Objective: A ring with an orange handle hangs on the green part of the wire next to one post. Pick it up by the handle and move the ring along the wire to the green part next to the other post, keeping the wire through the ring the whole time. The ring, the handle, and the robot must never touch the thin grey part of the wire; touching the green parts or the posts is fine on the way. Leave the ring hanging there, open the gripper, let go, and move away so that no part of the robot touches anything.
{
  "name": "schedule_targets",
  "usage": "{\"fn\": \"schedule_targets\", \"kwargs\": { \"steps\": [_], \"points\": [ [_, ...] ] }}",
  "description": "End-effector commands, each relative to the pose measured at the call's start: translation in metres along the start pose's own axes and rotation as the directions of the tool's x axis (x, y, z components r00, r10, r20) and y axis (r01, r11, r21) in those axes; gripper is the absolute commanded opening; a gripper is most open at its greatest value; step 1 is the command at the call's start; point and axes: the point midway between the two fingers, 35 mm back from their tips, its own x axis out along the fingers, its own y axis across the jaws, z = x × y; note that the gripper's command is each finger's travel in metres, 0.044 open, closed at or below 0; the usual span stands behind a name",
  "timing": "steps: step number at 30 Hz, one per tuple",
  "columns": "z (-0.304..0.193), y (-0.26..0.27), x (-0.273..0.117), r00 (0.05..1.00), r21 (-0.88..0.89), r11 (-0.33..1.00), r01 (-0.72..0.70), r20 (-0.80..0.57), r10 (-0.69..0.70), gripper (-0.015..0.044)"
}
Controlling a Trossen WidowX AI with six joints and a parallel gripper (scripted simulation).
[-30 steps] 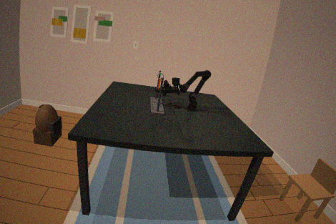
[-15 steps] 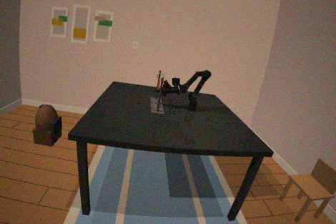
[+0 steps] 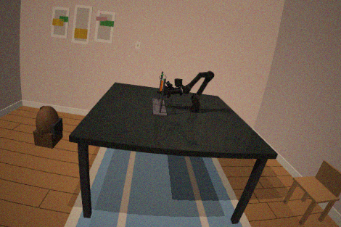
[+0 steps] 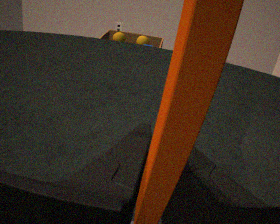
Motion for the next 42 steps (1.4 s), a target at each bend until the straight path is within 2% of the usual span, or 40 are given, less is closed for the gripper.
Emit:
{"fn": "schedule_targets", "kwargs": {
  "steps": [1, 10, 42],
  "points": [
    [-0.001, 0.005, 0.0, 0.999, -0.008, 0.999, -0.045, -0.005, 0.045, -0.015],
    [-0.001, 0.012, -0.001, 0.997, -0.026, 0.997, -0.075, -0.007, 0.075, -0.015],
    [-0.002, 0.041, 0.0, 0.999, -0.024, 0.999, 0.042, -0.007, -0.042, -0.015]
  ]
}}
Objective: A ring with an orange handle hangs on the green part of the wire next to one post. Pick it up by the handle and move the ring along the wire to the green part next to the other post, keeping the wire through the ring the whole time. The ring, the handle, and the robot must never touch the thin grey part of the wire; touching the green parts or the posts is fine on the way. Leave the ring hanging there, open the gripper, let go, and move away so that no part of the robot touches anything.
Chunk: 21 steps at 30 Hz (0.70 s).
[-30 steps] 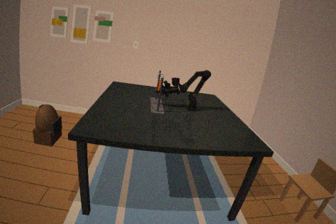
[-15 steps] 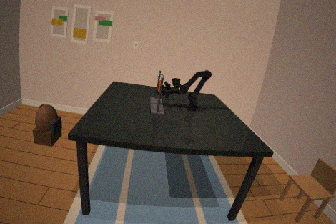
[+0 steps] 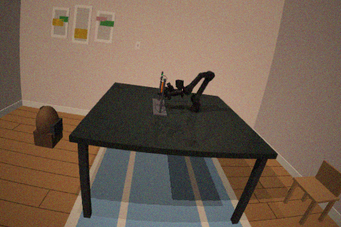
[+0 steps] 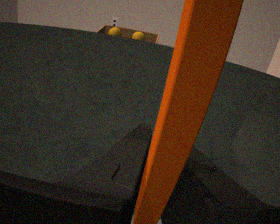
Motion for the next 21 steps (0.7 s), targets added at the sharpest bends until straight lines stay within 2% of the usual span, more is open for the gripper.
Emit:
{"fn": "schedule_targets", "kwargs": {
  "steps": [1, 21],
  "points": [
    [0.002, 0.004, 0.0, 1.0, 0.009, 1.0, 0.008, 0.005, -0.008, -0.015],
    [0.002, 0.026, 0.001, 1.0, 0.017, 1.0, 0.004, 0.003, -0.005, -0.015]
  ]
}}
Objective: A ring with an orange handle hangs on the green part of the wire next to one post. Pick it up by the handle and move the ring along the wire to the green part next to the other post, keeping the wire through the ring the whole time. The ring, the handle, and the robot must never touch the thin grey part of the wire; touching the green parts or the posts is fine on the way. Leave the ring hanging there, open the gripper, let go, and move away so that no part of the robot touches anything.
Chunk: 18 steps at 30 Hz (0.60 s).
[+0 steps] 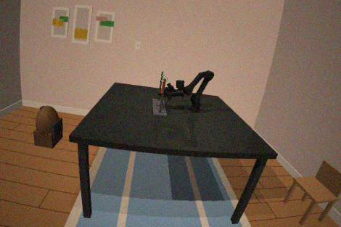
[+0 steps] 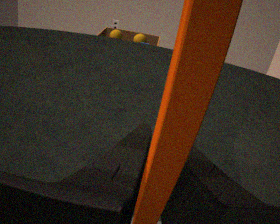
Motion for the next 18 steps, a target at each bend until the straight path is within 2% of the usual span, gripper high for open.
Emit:
{"fn": "schedule_targets", "kwargs": {
  "steps": [1, 18],
  "points": [
    [-0.001, 0.004, 0.001, 1.0, 0.005, 1.0, 0.0, -0.004, 0.0, -0.015],
    [-0.001, 0.021, 0.002, 1.0, 0.005, 1.0, -0.011, -0.007, 0.011, -0.015]
  ]
}}
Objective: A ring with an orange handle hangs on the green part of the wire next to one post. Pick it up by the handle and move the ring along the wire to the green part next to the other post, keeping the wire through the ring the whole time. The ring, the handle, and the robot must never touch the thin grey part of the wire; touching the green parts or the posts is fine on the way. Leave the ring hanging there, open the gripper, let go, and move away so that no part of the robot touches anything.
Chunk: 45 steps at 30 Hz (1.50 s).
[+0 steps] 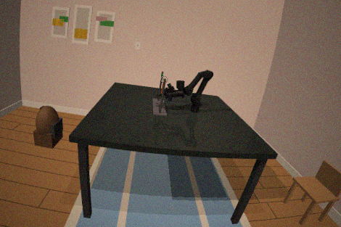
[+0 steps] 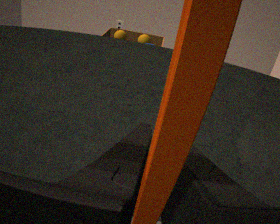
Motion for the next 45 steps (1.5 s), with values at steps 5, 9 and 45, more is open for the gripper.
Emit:
{"fn": "schedule_targets", "kwargs": {
  "steps": [5, 9, 45],
  "points": [
    [-0.001, 0.009, 0.002, 1.0, 0.003, 1.0, -0.003, -0.006, 0.003, -0.015],
    [-0.001, 0.013, 0.002, 1.0, 0.003, 1.0, -0.006, -0.006, 0.007, -0.015],
    [-0.019, 0.017, 0.006, 1.0, 0.003, 1.0, -0.01, -0.007, 0.01, -0.015]
  ]
}}
